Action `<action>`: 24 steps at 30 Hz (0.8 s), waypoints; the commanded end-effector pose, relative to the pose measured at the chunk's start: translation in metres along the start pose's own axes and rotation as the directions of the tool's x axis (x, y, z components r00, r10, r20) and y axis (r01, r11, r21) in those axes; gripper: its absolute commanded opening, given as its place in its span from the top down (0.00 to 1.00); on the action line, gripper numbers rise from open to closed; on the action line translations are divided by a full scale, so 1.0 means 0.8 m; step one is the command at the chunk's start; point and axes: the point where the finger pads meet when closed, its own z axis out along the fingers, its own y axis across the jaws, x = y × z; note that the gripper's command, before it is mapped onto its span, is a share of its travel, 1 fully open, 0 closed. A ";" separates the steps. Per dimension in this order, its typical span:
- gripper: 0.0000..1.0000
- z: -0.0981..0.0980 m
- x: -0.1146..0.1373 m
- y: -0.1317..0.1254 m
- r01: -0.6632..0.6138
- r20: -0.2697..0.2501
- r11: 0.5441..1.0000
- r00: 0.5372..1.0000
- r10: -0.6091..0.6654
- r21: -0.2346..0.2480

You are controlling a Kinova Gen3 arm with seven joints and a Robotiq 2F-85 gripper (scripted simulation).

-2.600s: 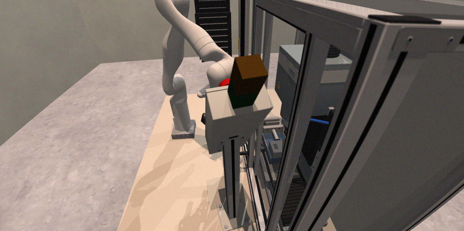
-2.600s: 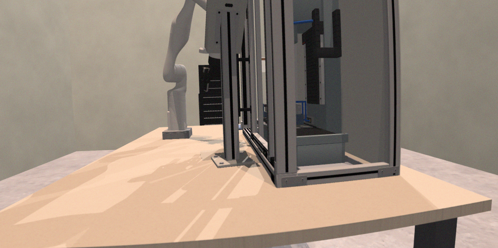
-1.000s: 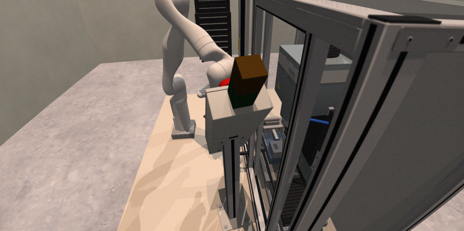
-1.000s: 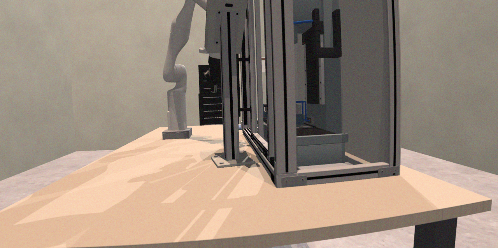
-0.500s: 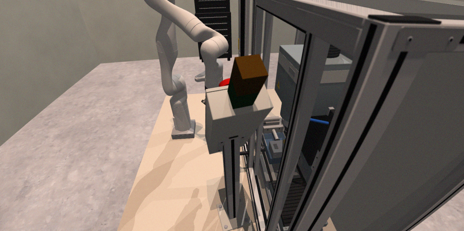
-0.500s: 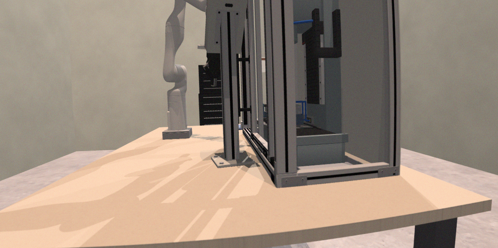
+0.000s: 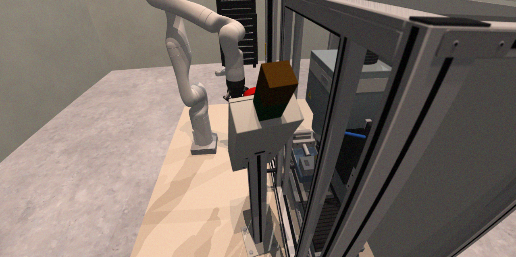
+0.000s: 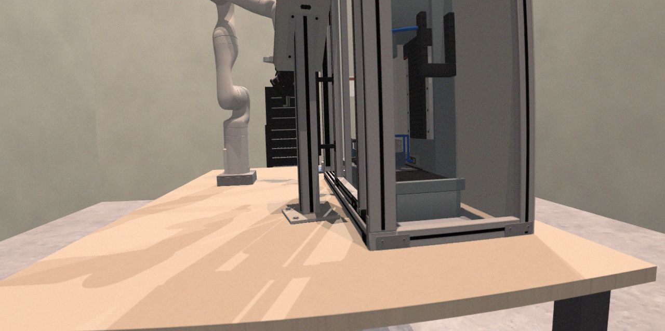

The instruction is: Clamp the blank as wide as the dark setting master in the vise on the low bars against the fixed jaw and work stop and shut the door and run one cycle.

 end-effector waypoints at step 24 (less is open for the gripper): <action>0.90 -0.052 0.047 0.046 0.002 0.043 1.000 0.999 -0.002 0.013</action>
